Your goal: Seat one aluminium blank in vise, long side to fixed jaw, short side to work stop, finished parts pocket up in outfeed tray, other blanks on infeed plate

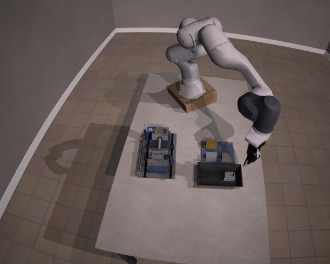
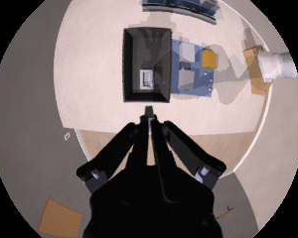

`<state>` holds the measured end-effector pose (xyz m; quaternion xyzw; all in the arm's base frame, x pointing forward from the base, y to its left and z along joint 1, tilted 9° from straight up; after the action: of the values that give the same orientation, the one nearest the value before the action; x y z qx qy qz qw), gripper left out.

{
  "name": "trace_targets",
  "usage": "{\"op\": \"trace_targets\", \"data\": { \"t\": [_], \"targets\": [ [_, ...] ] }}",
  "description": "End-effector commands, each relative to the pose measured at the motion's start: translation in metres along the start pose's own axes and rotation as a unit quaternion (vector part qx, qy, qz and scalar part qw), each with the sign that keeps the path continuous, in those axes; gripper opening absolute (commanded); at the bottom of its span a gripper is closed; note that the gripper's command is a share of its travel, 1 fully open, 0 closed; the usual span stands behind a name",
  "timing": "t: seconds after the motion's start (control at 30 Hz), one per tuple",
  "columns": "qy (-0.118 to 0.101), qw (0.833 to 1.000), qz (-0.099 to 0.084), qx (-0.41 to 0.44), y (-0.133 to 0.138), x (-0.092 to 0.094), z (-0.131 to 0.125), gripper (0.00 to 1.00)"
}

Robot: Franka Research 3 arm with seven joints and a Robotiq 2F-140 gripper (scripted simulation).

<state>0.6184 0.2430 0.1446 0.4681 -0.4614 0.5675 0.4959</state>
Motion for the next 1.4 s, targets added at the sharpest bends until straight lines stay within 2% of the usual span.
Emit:
{"op": "trace_targets", "data": {
  "t": [0.0,0.87,1.2,1.37],
  "targets": [
    [0.001,1.000,0.001,-0.002,0.000,-0.001,0.000,0.00],
    [0.001,1.000,0.001,-0.002,0.000,0.000,0.000,0.00],
    [0.001,1.000,0.001,-0.002,0.000,0.009,0.000,0.00],
    [0.001,1.000,0.001,-0.002,0.000,0.020,0.000,0.00]
  ]
}}
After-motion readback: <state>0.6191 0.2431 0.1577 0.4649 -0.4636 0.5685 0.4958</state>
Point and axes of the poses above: the point where the finger pads meet when closed, its own x axis back along the fingers, its own y axis across the jaws, z = x × y, the point moved 6 cm from there along x, back along the fingers, and after that the axes turned 7 degrees about x, right-handed, at the moved point
